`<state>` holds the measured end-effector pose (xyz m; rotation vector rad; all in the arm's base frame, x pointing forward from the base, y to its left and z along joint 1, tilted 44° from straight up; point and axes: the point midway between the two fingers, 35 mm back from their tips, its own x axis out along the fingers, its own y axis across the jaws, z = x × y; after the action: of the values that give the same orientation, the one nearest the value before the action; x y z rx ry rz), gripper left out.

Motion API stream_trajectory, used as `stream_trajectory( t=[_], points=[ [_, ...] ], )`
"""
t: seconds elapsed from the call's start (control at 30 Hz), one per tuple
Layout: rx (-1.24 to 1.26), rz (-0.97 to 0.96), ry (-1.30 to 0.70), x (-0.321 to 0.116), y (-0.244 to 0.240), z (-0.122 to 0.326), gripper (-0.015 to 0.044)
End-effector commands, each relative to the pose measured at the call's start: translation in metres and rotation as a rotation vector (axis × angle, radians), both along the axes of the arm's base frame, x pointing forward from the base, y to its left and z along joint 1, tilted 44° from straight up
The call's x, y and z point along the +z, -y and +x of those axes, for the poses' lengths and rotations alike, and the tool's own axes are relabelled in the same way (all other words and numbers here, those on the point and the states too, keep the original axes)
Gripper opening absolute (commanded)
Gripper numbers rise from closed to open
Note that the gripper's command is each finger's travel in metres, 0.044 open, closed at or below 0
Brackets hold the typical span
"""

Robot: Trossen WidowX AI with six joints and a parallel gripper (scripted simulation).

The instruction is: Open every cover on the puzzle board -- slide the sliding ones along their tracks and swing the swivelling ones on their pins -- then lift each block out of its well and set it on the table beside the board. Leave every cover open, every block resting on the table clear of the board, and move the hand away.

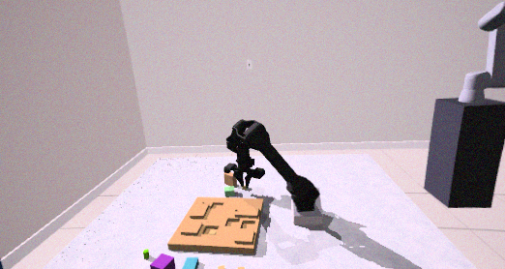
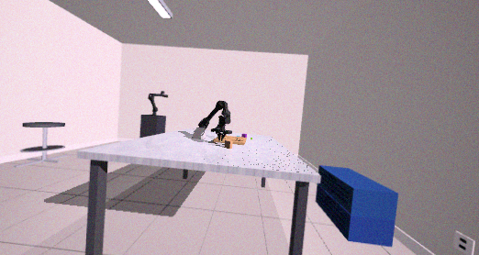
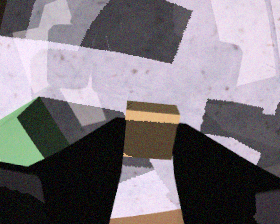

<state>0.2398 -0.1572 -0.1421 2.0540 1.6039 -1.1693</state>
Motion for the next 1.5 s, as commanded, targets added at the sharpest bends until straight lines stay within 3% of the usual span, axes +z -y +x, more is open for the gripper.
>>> stream_trajectory(
  t=[0.0,0.6,1.07,1.47],
  points=[
    [-0.002,0.013,-0.007,-0.007,-0.01,-0.002,0.008],
    [-0.002,0.015,-0.007,-0.018,-0.022,-0.003,0.008],
    [0.002,0.007,-0.003,-0.015,-0.018,-0.002,0.044],
    [0.0,0.009,-0.006,0.011,0.009,-0.003,0.044]
  ],
)
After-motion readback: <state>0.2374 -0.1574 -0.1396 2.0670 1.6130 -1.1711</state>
